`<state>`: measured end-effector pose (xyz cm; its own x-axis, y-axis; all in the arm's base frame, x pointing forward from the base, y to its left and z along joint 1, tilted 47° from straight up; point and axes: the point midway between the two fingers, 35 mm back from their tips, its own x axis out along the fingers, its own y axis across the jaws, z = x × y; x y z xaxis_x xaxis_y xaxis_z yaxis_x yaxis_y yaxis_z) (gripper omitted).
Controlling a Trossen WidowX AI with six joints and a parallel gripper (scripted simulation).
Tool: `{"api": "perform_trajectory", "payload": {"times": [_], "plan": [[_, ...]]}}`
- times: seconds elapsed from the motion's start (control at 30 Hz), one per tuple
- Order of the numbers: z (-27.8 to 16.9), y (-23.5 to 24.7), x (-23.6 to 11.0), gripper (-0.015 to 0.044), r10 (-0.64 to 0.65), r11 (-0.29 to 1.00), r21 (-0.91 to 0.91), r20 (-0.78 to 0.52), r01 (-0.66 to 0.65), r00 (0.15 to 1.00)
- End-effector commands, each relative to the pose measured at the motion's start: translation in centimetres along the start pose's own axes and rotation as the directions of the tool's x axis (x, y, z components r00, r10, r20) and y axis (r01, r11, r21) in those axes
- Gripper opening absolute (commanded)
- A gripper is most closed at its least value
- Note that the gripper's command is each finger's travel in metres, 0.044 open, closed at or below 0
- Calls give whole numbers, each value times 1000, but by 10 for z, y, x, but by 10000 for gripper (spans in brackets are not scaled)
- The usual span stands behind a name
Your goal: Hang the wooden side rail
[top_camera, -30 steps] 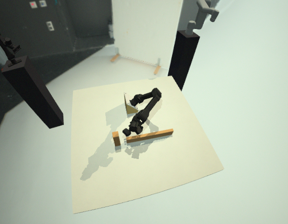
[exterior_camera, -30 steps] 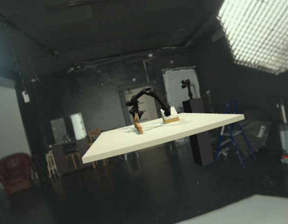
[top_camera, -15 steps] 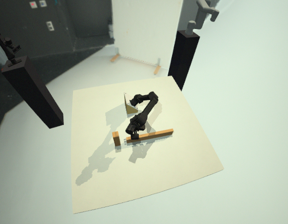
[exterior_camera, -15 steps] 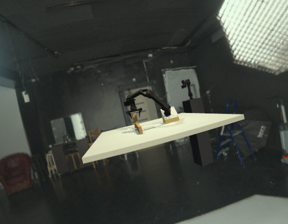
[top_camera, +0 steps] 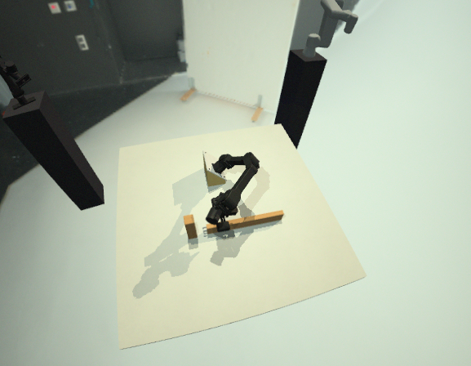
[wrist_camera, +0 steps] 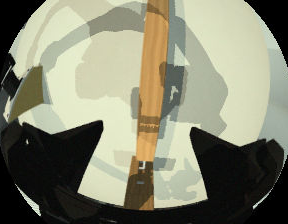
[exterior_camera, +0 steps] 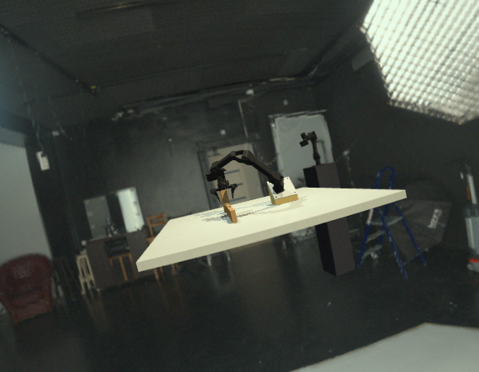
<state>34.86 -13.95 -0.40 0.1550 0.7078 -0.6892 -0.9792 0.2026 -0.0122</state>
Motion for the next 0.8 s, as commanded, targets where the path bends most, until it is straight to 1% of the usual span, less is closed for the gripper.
{"api": "perform_trajectory", "payload": {"times": [0.0, 0.77], "plan": [[-1, -1, 6, 440, -12, 1000, 3, 1, 12, 1000], [-1, -3, 43, 440, -13, 1000, 3, 0, 13, 1000]]}}
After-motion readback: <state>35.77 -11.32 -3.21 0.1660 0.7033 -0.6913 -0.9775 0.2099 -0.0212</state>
